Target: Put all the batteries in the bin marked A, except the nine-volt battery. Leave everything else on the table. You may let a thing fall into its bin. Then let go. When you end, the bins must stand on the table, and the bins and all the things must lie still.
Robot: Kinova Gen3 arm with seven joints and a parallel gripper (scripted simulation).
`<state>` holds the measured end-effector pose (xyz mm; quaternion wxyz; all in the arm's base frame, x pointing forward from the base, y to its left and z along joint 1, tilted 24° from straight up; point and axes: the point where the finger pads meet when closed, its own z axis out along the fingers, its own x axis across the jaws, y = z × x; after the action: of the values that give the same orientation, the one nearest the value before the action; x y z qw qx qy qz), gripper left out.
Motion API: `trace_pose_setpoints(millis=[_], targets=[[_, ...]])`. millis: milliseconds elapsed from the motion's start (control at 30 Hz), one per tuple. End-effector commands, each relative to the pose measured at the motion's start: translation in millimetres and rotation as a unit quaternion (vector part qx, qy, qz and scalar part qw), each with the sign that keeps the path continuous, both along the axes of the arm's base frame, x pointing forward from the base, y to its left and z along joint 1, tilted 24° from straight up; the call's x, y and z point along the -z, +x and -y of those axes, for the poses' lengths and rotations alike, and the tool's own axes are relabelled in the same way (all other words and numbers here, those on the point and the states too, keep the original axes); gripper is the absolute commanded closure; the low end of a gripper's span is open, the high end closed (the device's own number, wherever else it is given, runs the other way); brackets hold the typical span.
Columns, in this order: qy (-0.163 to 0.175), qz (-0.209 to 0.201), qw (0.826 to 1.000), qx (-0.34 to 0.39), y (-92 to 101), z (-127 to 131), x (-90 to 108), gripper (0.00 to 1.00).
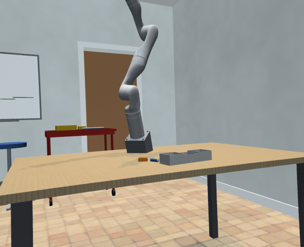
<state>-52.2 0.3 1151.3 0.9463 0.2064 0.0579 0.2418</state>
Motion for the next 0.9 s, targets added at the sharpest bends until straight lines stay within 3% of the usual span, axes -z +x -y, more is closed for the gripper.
trace_pose_setpoints(millis=[0, 200, 300, 400, 633, 700, 767, 833, 867], targets=[[0.046, -0.011, 0.998, -0.030, 7.6, 22, 4.1, 0.69], [0.049, -0.011, 0.998, -0.033, 31.5, 64, 15.8, 0.69], [0.049, -0.011, 0.998, -0.033, 35.5, 71, 17.8, 0.69], [0.107, -0.030, 0.991, -0.075, 50.5, 89, 26.3, 0.69], [0.111, -0.031, 0.990, -0.077, 85.1, 131, 46.1, 0.69], [0.111, -0.031, 0.990, -0.077, 86.5, 133, 46.8, 0.69], [0.149, -0.047, 0.982, -0.103, 97.9, 143, 54.3, 0.69], [0.149, -0.047, 0.982, -0.103, 97.9, 143, 54.3, 0.69], [0.168, -0.056, 0.977, -0.116, 103.6, 148, 57.9, 0.69]])
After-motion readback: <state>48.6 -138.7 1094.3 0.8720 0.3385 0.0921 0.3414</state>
